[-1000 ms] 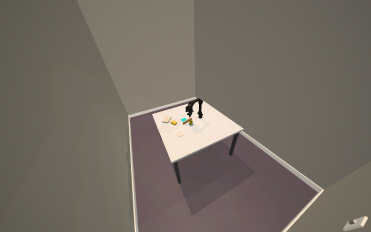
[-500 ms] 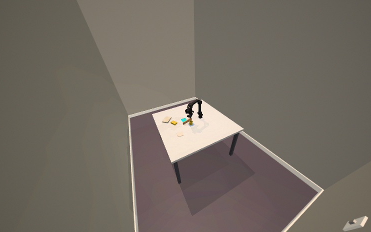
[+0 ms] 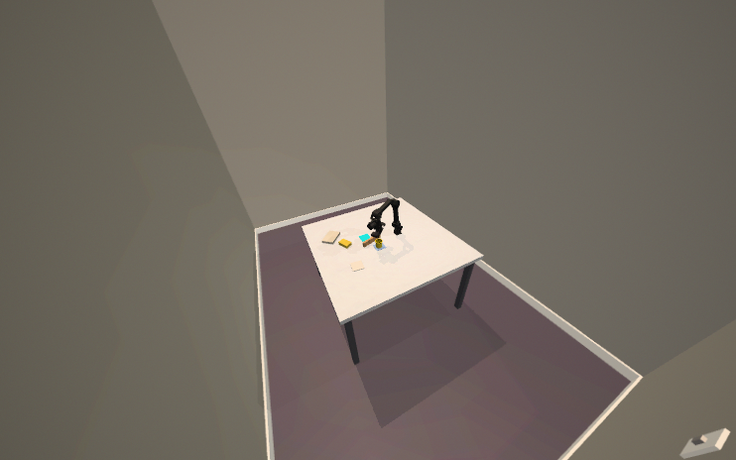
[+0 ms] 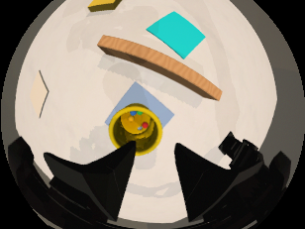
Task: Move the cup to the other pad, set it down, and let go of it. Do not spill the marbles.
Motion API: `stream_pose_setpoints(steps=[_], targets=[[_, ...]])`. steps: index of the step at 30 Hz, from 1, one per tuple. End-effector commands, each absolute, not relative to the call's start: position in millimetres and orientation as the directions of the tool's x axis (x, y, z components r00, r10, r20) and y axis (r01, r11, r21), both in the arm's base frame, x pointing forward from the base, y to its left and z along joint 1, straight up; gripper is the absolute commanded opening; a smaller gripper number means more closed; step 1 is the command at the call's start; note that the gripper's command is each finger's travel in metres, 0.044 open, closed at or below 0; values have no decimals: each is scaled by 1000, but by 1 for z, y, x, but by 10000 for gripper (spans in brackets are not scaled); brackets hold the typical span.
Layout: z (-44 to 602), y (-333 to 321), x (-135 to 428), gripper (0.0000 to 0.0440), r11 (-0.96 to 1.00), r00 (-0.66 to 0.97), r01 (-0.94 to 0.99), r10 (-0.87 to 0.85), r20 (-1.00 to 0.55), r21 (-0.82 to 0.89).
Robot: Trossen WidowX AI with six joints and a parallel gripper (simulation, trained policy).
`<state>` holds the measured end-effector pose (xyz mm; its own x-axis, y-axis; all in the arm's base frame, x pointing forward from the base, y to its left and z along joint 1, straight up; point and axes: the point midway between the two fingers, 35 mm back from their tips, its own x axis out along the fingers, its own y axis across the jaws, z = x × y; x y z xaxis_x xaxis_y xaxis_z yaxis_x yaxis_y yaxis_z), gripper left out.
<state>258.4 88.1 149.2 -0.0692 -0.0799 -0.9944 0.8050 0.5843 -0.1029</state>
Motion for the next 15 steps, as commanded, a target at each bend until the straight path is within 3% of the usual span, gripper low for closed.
stream_pose_setpoints(steps=[1,15], targets=[[138,87,256,187,572,-90,809,-98,-991,-130],[95,83,251,194,569,-135,801,-134,-982,-187]])
